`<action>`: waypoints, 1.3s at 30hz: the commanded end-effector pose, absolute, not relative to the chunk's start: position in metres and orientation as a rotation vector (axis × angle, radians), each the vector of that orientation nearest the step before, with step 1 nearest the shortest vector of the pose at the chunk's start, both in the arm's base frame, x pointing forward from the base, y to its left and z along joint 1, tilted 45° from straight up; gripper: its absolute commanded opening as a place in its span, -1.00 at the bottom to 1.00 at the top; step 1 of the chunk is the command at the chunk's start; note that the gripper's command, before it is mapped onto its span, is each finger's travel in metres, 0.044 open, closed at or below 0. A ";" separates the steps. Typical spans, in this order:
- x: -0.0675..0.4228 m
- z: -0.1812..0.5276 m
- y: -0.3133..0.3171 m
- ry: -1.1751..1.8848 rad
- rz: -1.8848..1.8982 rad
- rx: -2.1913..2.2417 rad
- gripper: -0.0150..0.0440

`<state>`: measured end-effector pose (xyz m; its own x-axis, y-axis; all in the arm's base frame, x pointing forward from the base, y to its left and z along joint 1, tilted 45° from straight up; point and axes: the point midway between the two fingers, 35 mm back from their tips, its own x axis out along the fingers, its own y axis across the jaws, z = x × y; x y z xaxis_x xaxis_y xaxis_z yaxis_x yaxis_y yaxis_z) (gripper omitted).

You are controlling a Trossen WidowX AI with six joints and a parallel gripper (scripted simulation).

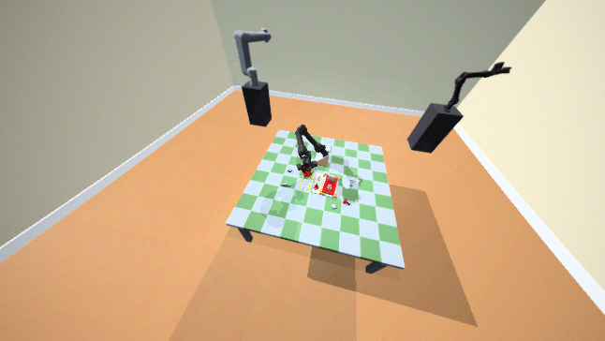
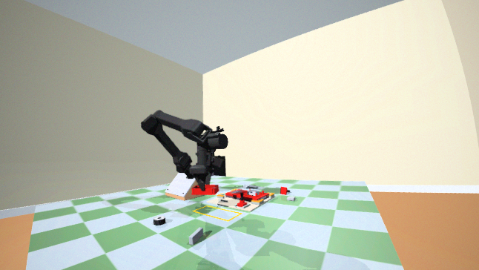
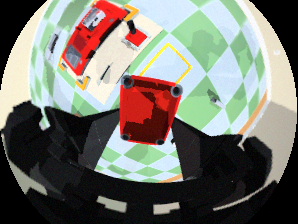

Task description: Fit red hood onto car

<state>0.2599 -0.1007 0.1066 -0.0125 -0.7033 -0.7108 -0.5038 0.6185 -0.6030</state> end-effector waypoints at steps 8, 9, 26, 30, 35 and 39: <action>0.270 0.109 -0.101 1.569 -0.464 -0.768 -0.49; 0.271 0.109 -0.101 1.559 -0.487 -0.746 -0.49; 0.277 0.098 -0.113 1.489 -0.625 -0.598 -0.49; 0.278 0.082 -0.128 1.489 -0.625 -0.598 -0.49; 0.276 0.064 -0.147 1.488 -0.627 -0.600 -0.49; 0.274 0.056 -0.156 1.487 -0.630 -0.603 -0.49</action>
